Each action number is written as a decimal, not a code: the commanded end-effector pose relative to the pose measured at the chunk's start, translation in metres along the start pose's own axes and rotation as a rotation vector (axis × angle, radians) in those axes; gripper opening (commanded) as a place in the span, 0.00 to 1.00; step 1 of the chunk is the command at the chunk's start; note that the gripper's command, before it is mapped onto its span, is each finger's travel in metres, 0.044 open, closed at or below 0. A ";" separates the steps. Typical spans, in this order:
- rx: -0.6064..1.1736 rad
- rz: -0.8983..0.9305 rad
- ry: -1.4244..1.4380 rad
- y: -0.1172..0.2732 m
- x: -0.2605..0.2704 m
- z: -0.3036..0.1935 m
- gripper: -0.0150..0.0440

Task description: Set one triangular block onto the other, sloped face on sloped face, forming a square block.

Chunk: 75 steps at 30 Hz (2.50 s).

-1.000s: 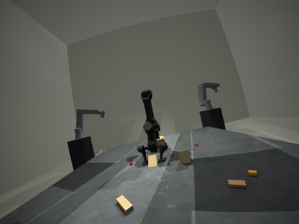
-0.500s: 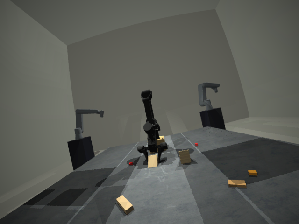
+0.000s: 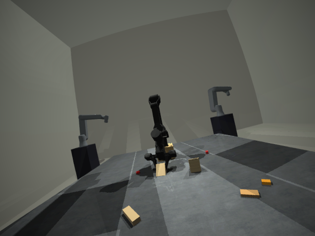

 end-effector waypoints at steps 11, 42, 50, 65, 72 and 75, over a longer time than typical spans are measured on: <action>0.009 -0.002 0.001 0.028 -0.005 -0.039 0.25; -0.032 0.004 0.185 0.078 -0.007 -0.060 0.25; -0.077 -0.006 0.460 0.077 -0.007 -0.063 0.25; -0.154 -0.059 0.975 0.077 -0.007 -0.067 0.25; -0.185 -0.099 1.213 0.076 -0.008 -0.069 0.25; -0.196 -0.119 1.315 0.076 -0.008 -0.070 0.25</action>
Point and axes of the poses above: the point midway between the two fingers, 35 mm back from their tips, its own y axis back along the fingers, its own x axis across the jaws, z = x × y, the point moved 3 cm from there along y, back along the fingers, and after that the axes turned 9 degrees about -y, right-handed, at the moved point
